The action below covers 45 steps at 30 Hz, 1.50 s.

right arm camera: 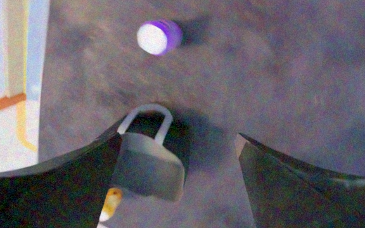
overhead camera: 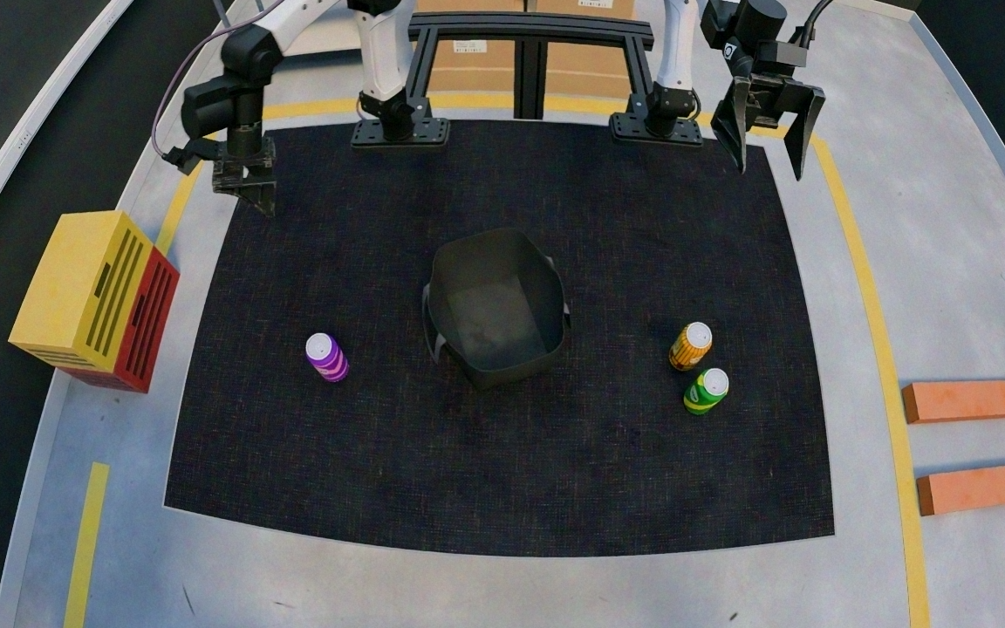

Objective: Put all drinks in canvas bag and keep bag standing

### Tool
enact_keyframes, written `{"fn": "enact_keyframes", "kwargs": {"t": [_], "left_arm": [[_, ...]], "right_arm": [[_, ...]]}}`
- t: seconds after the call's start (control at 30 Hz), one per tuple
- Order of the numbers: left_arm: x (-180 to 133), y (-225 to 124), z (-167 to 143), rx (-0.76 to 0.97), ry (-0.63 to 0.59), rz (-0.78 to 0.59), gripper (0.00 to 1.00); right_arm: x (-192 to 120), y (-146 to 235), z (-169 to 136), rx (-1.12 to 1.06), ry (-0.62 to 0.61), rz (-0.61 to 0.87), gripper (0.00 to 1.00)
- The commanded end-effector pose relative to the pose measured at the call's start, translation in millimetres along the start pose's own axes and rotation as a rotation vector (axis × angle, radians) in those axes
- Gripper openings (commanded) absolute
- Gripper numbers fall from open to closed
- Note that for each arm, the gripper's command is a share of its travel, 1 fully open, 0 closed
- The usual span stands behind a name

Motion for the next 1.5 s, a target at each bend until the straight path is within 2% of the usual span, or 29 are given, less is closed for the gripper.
{"fn": "enact_keyframes", "kwargs": {"t": [0.0,0.03,0.2,0.27,0.4,0.47,0.6,0.63,0.7,0.8,1.17,1.2,1.47], "left_arm": [[0,-5,24,0.008,-0.057,-0.018,1.00],[0,-5,24,0.008,-0.057,-0.018,1.00],[0,-5,24,0.008,-0.057,-0.018,1.00],[0,-5,24,0.008,-0.057,-0.018,1.00],[0,-5,24,0.008,-0.057,-0.018,1.00],[0,-5,24,0.008,-0.057,-0.018,1.00],[0,-5,24,0.008,-0.057,-0.018,1.00],[-1,-5,22,0.002,-0.053,-0.017,0.89],[3,-6,20,0.003,-0.045,-0.019,0.89],[0,-8,23,-0.002,-0.052,-0.024,0.89],[2,-6,15,-0.012,-0.025,-0.012,0.89],[10,3,-3,-0.021,0.029,0.023,0.89],[63,27,-44,-0.118,0.155,0.155,0.89]], "right_arm": [[-5,-22,-21,0.158,0.206,-0.101,1.00],[-5,-22,-21,0.158,0.206,-0.101,1.00],[-16,-53,-33,0.400,0.390,-0.252,1.00],[-16,-58,-31,0.436,0.410,-0.267,1.00],[-10,-57,-22,0.375,0.353,-0.231,1.00],[-5,-63,-34,0.349,0.387,-0.272,1.00],[-7,-64,-27,0.361,0.368,-0.267,1.00],[-9,-63,-26,0.360,0.355,-0.254,1.00],[-11,-62,-33,0.349,0.366,-0.263,1.00],[-17,-60,-26,0.358,0.318,-0.244,1.00],[-13,-62,-25,0.378,0.306,-0.245,1.00],[-12,-60,-22,0.372,0.320,-0.246,1.00],[-16,-59,-18,0.375,0.295,-0.239,1.00]]}}
Point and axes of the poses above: on each arm, the point where the finger pads meet when closed, its own x axis out along the fingers, its own y axis across the jaws, z = x × y, the point moved 2 cm from there along -x, back along the fingers, and after that the axes turned 11 degrees about -x, right-handed, at the moved point
